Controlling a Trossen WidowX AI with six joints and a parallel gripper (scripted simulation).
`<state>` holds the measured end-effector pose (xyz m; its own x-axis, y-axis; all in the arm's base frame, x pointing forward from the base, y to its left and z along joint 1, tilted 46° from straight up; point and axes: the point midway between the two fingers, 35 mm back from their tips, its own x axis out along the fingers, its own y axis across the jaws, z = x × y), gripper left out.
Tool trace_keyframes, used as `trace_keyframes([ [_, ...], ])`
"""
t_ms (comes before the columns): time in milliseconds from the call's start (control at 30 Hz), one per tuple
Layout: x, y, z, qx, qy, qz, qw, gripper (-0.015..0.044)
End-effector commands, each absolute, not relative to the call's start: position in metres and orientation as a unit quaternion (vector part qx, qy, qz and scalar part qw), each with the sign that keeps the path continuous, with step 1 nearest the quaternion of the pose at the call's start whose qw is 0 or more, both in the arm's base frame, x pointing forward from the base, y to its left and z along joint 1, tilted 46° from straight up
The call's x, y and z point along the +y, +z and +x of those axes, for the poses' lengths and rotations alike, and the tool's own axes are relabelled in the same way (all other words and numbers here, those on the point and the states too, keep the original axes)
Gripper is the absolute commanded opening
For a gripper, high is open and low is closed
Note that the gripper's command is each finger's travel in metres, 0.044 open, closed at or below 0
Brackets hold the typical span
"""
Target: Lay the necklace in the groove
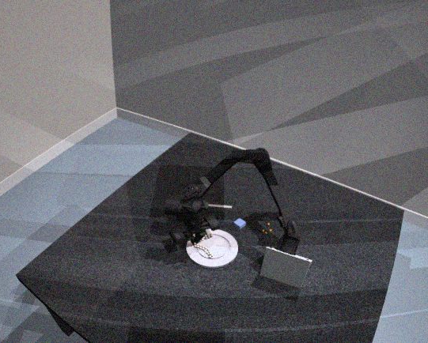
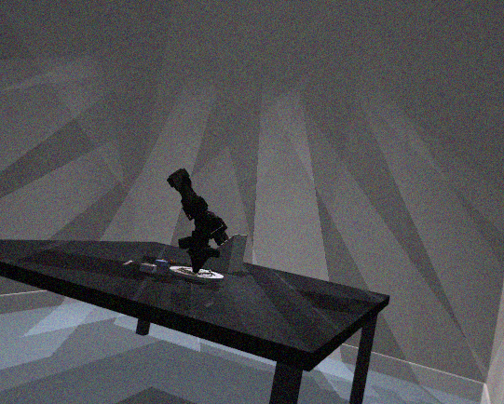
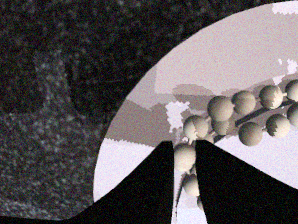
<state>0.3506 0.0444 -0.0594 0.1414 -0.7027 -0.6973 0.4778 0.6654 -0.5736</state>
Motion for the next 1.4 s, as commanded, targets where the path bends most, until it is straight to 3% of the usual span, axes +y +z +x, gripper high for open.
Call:
trace_keyframes([
  [0,0.0399,-0.0617,0.3479,0.527,-0.398,-0.111,0.743,0.0],
  [367,0.0399,-0.0617,0.3479,0.527,-0.398,-0.111,0.743,0.0],
  [933,0.0468,-0.0579,0.3485,0.525,-0.394,-0.112,0.746,0.044],
  [1367,0.0489,-0.0558,0.3481,0.527,-0.398,-0.11,0.743,0.044],
])
